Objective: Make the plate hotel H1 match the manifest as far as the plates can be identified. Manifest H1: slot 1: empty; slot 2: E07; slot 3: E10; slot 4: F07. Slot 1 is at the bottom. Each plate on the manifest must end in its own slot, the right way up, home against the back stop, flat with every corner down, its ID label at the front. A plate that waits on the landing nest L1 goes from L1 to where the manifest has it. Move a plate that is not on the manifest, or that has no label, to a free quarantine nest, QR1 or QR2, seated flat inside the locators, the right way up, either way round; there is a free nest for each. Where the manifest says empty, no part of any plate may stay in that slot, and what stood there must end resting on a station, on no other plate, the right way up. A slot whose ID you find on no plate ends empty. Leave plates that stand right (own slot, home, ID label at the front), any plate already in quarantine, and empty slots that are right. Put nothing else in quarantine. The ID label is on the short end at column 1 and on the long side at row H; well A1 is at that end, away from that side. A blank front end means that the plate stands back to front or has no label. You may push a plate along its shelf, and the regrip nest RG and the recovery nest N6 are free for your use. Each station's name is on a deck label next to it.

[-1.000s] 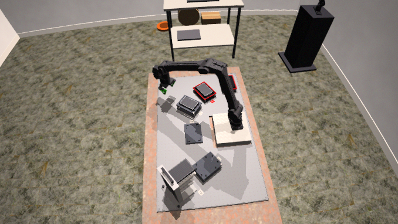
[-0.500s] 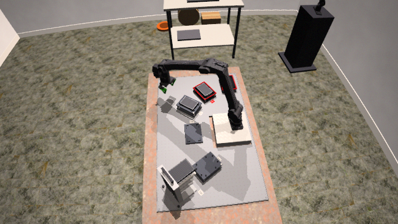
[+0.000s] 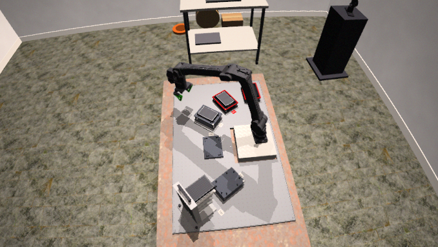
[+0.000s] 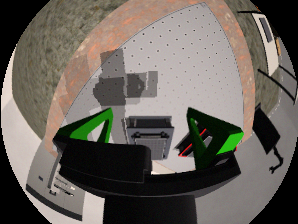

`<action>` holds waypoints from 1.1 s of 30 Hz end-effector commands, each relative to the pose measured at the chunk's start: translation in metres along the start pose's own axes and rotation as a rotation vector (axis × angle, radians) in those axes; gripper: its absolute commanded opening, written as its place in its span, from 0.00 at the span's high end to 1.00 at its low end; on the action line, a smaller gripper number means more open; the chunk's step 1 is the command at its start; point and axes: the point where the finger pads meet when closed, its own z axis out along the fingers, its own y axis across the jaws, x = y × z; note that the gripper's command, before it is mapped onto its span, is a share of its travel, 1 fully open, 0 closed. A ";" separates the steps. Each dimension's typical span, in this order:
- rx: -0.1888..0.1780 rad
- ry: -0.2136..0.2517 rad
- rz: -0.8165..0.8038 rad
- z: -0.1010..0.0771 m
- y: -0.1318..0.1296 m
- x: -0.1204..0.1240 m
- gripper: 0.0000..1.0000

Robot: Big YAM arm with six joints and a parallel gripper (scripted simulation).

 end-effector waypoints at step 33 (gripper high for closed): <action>-0.005 -0.104 0.002 -0.129 -0.007 -0.013 0.00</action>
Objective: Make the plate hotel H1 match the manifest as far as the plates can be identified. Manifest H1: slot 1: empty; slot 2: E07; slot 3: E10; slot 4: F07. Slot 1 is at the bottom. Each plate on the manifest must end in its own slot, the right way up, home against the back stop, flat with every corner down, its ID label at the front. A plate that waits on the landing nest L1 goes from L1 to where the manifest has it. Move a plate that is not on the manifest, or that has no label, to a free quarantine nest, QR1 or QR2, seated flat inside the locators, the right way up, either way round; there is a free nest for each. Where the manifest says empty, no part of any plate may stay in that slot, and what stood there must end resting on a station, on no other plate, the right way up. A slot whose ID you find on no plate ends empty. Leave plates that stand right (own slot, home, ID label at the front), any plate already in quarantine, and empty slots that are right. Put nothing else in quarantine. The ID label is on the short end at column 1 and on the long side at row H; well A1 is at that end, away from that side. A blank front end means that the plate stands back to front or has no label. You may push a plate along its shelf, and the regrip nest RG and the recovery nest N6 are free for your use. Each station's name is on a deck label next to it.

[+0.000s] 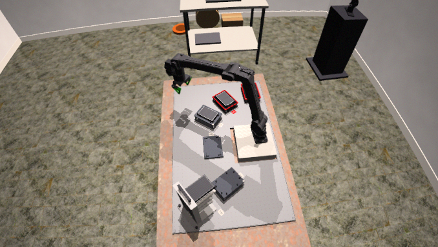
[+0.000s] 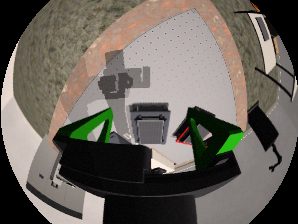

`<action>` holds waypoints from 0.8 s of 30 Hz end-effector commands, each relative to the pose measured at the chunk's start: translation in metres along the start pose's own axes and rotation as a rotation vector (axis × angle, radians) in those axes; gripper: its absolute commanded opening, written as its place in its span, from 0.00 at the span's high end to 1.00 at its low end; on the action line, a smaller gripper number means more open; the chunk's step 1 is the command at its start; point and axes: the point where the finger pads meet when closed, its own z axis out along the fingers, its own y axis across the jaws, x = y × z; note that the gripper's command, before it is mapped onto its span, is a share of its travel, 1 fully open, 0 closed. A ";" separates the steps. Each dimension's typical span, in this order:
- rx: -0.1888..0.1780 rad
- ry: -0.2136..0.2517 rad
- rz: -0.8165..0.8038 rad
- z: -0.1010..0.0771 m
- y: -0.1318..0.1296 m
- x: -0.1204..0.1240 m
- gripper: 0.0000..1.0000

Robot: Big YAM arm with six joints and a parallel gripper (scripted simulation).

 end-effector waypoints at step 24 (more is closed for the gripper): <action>-0.009 -0.068 0.000 -0.061 0.038 0.016 0.00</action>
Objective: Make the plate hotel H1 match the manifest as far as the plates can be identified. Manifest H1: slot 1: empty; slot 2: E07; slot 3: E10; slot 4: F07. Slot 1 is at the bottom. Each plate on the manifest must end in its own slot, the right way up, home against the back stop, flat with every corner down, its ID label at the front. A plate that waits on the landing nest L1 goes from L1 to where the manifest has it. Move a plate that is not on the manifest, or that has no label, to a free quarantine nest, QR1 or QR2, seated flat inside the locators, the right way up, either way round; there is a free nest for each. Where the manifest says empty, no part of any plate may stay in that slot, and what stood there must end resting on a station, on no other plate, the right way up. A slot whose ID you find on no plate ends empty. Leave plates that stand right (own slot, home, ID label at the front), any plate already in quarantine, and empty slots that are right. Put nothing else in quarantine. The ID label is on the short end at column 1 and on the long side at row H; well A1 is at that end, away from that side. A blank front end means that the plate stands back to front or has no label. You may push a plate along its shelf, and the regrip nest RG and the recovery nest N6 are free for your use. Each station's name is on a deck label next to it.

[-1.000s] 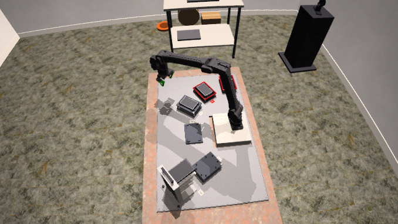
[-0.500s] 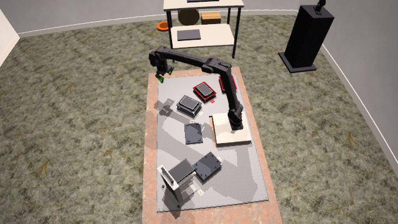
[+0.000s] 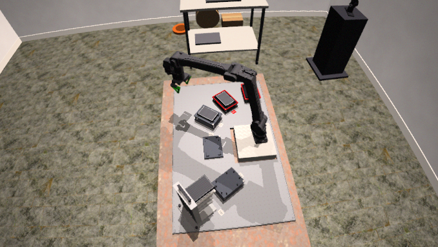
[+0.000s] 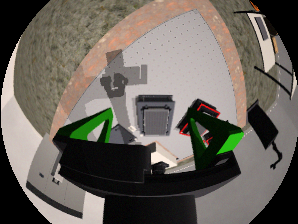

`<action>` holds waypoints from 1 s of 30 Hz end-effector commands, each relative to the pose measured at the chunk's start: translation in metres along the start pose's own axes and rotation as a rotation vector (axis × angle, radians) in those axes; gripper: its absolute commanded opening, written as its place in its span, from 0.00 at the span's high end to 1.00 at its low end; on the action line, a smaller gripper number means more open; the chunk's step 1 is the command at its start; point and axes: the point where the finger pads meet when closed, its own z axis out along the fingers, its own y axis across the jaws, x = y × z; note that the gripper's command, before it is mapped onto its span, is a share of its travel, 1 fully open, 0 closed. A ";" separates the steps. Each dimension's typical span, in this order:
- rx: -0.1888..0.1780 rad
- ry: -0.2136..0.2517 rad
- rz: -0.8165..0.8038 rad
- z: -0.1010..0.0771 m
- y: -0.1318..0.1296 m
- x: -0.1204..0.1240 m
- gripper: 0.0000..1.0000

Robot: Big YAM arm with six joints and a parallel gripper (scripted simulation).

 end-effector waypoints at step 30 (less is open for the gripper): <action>-0.018 -0.066 0.001 -0.026 0.096 0.042 0.00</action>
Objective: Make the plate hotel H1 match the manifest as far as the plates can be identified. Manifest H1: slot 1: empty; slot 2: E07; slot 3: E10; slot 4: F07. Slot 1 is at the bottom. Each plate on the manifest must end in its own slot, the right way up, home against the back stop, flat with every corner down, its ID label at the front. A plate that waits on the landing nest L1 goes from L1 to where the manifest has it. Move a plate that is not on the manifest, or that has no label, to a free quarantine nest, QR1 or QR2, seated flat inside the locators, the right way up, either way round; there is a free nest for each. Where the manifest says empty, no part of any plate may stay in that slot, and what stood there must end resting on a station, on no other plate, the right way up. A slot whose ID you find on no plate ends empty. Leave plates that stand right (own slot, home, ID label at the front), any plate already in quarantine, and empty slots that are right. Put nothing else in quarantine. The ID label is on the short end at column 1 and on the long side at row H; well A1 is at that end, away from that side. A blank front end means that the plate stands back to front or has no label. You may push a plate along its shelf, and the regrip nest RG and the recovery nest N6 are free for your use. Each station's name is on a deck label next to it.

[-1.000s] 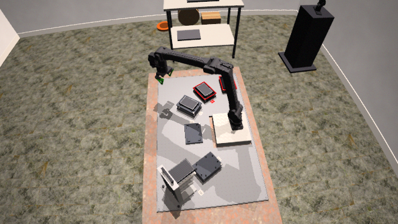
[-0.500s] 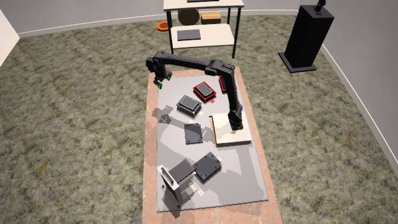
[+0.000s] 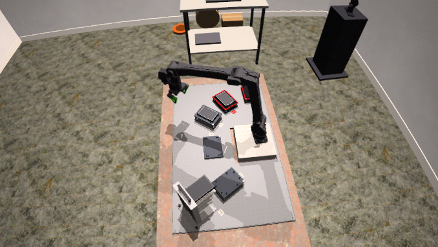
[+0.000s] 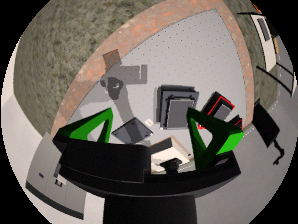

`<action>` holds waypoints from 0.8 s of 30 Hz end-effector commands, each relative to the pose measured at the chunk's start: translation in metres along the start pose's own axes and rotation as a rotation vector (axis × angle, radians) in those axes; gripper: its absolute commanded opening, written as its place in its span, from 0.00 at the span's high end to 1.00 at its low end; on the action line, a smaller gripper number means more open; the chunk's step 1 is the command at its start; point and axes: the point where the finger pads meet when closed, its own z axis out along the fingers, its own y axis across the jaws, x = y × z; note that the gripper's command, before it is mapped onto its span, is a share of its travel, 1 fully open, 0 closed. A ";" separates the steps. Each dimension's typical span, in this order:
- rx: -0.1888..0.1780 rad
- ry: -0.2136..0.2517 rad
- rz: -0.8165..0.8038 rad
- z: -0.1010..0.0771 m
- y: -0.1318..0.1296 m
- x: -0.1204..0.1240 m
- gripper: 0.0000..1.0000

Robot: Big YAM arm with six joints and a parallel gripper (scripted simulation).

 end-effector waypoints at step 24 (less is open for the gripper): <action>-0.026 -0.061 0.006 -0.025 0.079 0.036 0.00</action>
